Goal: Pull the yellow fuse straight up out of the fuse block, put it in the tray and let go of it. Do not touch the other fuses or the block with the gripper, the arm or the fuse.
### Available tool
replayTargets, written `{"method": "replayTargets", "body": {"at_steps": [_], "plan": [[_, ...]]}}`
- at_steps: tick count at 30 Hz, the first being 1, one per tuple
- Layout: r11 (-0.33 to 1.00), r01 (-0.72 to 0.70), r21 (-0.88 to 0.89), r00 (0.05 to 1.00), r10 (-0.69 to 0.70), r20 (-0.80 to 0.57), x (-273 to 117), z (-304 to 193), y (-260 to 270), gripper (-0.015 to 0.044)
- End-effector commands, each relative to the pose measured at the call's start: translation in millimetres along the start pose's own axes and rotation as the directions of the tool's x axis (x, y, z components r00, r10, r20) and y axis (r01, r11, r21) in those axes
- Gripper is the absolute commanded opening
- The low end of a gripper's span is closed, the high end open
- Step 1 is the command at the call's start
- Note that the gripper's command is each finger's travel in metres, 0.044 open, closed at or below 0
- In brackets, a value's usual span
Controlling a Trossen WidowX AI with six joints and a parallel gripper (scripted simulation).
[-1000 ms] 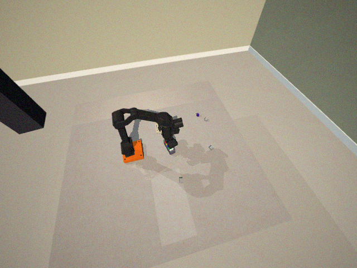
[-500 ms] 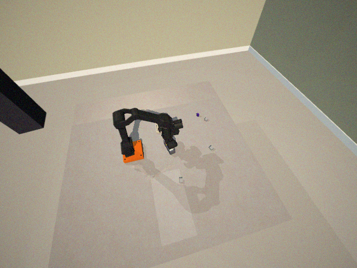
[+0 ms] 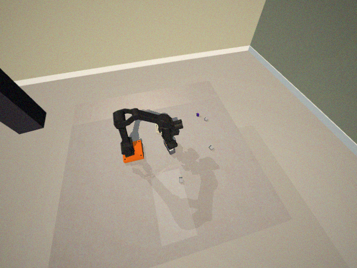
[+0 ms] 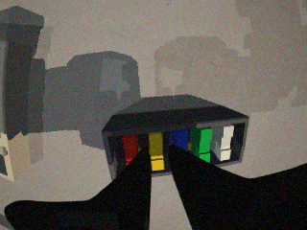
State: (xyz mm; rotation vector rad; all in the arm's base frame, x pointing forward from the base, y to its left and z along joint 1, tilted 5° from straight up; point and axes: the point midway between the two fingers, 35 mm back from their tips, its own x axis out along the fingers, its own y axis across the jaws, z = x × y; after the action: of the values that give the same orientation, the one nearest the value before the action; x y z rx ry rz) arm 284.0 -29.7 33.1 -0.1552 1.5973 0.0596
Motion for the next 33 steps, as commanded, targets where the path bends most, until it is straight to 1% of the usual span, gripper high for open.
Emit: {"method": "replayTargets", "body": {"at_steps": [1, 13, 23, 33], "plan": [[1.000, -0.005, -0.002, 1.000, 0.005, -0.006, 5.6, -1.8, 0.9, 0.0066], [1.000, -0.005, -0.002, 1.000, 0.005, -0.006, 7.0, -1.8, 1.0, 0.0066], [1.000, -0.001, 0.001, 1.000, 0.001, -0.005, 5.9, -1.3, 0.4, 0.0000], [1.000, -0.001, 0.000, 1.000, 0.001, -0.005, 3.3, -1.1, 0.3, 0.0000]]}}
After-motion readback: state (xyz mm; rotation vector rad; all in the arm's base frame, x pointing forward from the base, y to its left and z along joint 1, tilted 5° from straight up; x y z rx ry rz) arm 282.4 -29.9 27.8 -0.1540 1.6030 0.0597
